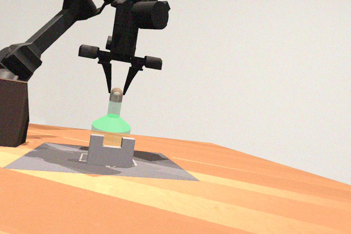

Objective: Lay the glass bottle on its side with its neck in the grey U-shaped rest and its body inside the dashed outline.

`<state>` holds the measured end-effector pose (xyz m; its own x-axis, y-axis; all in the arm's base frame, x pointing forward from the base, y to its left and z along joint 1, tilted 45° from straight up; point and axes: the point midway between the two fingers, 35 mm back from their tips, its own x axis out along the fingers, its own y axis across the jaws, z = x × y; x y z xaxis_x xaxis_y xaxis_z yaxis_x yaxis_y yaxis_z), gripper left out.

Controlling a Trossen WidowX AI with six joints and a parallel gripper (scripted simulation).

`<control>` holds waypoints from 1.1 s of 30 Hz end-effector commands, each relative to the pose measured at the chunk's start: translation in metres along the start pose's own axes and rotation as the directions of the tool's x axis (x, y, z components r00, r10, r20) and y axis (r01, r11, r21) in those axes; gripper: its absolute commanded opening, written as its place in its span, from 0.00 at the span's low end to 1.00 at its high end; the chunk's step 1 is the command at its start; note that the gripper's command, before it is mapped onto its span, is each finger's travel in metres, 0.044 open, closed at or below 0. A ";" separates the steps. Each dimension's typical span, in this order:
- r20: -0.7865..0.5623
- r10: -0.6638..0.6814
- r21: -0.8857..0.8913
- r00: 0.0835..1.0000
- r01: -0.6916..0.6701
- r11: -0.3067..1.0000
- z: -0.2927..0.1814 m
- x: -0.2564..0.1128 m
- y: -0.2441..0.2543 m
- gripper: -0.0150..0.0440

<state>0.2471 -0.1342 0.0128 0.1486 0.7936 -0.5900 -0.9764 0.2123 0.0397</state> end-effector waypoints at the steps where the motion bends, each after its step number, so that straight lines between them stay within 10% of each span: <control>1: -0.008 0.000 -0.003 1.000 0.000 1.000 -0.010 -0.002 0.000 0.46; 33: 0.046 -0.008 0.024 0.999 0.007 1.000 -0.039 -0.003 -0.001 0.46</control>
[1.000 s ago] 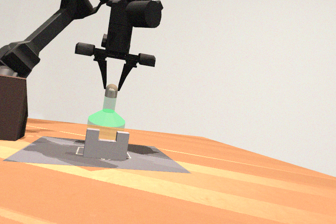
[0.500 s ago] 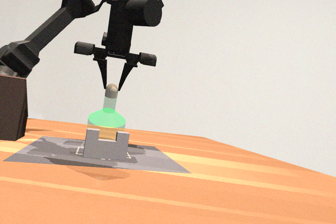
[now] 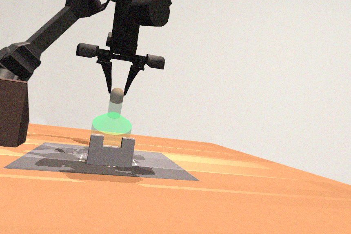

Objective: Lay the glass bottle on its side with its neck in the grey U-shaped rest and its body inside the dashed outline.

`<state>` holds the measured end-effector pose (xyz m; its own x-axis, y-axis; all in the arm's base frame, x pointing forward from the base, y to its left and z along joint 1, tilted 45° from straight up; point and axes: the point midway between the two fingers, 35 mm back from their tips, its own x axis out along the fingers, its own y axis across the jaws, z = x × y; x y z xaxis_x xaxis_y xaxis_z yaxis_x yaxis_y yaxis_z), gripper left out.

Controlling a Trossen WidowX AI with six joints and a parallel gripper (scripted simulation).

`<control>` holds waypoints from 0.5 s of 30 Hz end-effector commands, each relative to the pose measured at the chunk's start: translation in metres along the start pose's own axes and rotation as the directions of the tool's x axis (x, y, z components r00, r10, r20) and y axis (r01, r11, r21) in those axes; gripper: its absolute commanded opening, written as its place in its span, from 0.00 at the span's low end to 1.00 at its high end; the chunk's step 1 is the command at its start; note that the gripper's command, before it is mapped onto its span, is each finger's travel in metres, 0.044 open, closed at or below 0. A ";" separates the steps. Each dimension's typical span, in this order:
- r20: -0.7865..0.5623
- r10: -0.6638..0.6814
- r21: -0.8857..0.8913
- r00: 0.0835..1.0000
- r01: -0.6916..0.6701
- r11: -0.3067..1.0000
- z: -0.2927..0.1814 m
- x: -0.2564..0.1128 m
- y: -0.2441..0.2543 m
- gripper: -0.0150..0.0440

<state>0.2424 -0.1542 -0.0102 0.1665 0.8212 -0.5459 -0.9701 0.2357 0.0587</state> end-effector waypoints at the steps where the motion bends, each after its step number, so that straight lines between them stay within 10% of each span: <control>1: -0.007 0.001 -0.004 1.000 -0.001 1.000 -0.010 0.000 -0.001 0.46; 15: 0.012 -0.004 0.011 1.000 0.004 1.000 -0.027 0.001 -0.002 0.46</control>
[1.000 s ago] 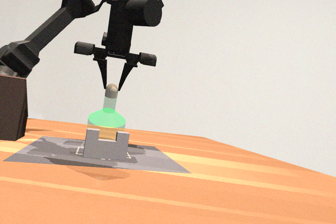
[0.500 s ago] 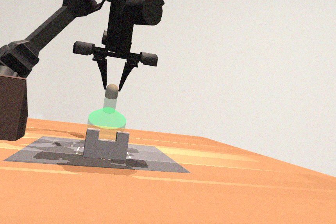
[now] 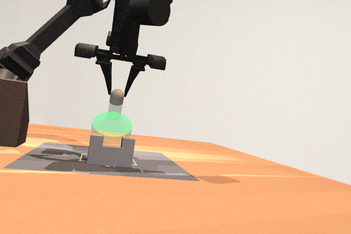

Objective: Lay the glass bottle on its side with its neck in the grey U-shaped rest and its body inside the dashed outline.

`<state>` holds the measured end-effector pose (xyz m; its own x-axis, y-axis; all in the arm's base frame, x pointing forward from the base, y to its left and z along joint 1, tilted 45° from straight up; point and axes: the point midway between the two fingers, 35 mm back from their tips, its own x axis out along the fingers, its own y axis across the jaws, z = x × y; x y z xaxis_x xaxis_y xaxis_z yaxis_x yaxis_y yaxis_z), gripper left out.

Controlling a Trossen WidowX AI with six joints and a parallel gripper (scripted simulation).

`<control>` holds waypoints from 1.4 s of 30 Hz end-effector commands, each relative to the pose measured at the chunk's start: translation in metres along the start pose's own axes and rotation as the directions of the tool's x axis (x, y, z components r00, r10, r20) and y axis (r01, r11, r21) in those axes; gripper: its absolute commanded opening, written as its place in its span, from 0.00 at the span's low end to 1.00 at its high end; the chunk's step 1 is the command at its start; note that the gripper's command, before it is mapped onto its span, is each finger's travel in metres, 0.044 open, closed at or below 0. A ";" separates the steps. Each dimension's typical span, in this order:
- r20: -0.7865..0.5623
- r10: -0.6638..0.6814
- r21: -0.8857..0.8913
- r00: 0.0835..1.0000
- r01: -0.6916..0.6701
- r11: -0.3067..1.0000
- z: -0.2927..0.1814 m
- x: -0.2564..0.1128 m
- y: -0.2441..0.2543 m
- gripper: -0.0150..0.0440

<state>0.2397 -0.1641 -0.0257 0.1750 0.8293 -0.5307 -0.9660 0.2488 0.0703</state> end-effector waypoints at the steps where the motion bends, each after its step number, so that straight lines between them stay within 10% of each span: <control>1: -0.005 0.001 -0.005 1.000 -0.001 1.000 -0.010 0.001 -0.001 0.46; 42: 0.026 -0.004 0.039 1.000 0.003 0.999 -0.061 0.016 -0.005 0.46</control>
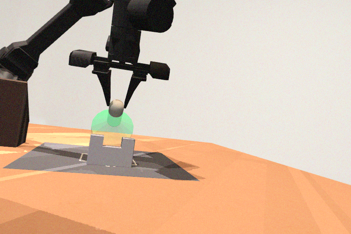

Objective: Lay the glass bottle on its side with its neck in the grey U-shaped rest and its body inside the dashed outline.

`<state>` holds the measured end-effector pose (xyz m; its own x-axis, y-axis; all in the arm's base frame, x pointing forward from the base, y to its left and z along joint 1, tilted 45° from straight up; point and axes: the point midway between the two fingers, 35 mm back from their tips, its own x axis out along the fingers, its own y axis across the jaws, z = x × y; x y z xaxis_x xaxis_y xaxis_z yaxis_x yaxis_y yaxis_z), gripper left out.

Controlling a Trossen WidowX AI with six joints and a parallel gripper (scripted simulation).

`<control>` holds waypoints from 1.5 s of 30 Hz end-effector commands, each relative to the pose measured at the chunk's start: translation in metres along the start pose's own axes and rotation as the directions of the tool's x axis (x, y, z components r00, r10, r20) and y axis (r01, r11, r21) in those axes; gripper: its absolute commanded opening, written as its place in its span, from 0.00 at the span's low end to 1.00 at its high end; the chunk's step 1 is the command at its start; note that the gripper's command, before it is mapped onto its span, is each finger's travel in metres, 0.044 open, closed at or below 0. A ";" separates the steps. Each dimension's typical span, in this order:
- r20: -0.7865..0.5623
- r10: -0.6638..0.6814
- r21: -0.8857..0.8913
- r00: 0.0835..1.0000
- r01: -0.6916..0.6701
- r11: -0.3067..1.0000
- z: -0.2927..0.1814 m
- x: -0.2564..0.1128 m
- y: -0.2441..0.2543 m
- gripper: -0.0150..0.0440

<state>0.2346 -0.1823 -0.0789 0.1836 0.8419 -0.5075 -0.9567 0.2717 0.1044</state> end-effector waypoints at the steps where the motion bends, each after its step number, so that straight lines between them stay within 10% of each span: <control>1: -0.001 0.000 -0.003 1.000 0.000 1.000 -0.007 0.004 -0.002 0.46; 45: 0.001 0.005 0.004 1.000 -0.005 1.000 -0.037 0.023 -0.006 0.46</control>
<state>0.2343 -0.1828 -0.1199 0.1776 0.8443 -0.5056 -0.9570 0.2680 0.1112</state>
